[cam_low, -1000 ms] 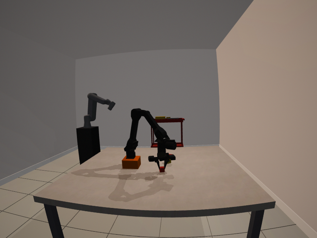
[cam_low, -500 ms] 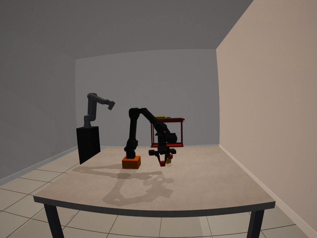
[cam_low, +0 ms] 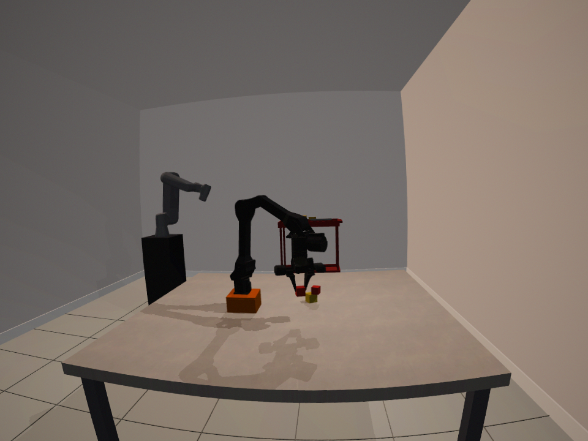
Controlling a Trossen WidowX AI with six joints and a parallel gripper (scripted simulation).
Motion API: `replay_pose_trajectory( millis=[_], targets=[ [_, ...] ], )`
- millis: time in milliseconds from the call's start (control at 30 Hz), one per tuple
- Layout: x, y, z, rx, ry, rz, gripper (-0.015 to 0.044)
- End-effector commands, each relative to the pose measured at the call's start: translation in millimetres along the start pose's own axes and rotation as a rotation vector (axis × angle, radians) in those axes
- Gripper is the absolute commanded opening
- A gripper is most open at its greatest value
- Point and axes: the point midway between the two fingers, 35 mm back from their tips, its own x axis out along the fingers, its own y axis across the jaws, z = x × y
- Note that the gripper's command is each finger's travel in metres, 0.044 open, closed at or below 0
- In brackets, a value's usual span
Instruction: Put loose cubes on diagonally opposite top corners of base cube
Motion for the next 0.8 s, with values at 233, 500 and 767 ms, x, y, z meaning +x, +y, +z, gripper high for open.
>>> replay_pose_trajectory(
  millis=[233, 500, 767],
  targets=[
    [-11, 9, -13, -0.063, 0.000, 0.007, 0.0105],
    [-10, 24, -35, -0.185, 0.003, 0.009, 0.0105],
    [-9, 37, -58, -0.306, 0.006, 0.011, 0.0105]
  ],
)
